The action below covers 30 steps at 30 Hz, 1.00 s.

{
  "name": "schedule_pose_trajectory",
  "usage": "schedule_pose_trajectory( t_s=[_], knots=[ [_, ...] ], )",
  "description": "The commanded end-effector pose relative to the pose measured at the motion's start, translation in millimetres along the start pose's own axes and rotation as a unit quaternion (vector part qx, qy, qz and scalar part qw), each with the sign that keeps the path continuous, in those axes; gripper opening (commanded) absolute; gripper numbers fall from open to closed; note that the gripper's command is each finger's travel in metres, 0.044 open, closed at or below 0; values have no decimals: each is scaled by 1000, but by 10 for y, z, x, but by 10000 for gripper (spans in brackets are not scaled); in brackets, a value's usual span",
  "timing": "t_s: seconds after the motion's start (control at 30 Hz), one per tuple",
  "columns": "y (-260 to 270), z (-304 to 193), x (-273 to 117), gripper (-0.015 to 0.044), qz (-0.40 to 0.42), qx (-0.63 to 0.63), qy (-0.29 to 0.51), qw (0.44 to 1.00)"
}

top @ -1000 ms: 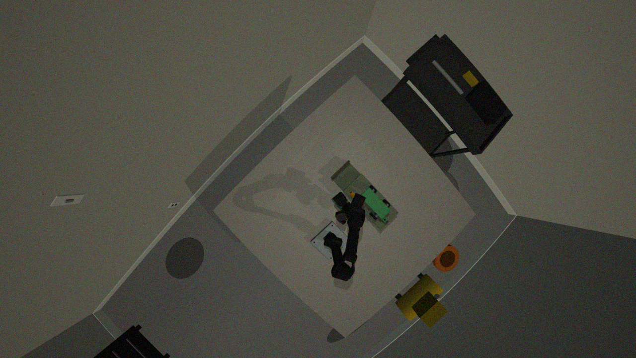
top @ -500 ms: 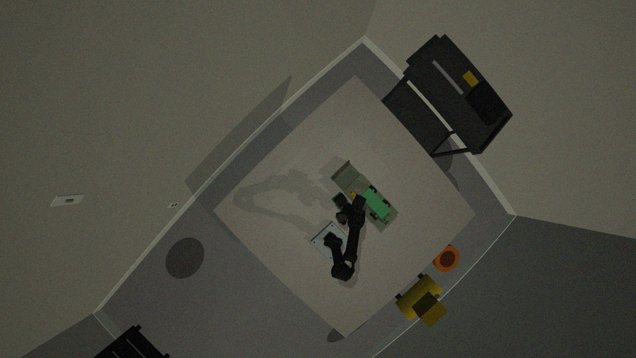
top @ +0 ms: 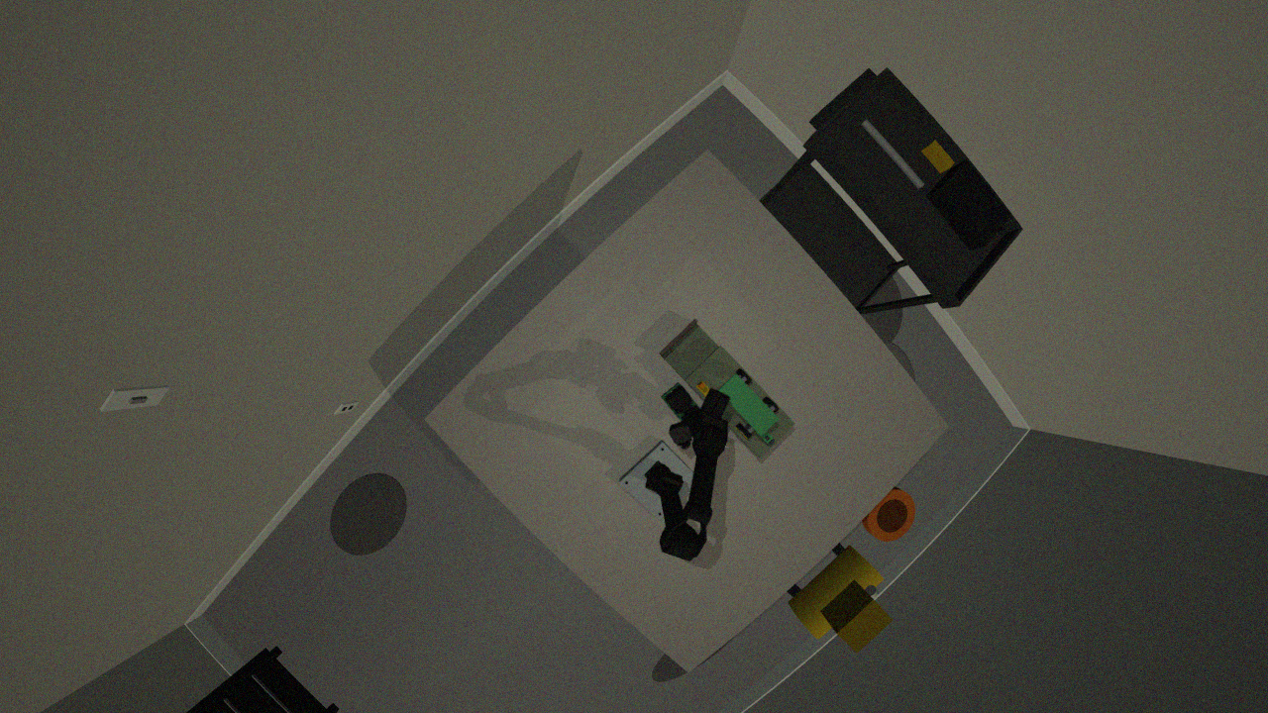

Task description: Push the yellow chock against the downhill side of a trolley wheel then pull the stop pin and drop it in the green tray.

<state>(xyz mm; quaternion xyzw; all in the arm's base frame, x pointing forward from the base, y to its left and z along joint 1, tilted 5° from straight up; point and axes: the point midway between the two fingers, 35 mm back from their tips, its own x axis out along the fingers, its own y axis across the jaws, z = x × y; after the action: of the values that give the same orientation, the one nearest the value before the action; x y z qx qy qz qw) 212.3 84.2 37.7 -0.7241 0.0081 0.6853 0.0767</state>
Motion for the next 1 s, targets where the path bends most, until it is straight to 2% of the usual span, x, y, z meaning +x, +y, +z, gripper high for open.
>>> schedule_pose_trajectory(
  t_s=[0.0, 0.13, 0.3, 0.53, 0.67, 0.97],
  knots=[
    [0, 0, 0, 242, 0, 0, 0, 1000],
    [0, 0, 0, 340, 0, 0, 0, 1000],
    [-2, -1, -8, 340, 0, 0, 0, 1000],
    [-40, 14, -272, 340, -2, -2, 0, 1000],
    [-57, 7, -364, 440, -2, -2, 0, 1000],
    [-108, 4, -647, 440, -2, -2, 0, 1000]
  ],
)
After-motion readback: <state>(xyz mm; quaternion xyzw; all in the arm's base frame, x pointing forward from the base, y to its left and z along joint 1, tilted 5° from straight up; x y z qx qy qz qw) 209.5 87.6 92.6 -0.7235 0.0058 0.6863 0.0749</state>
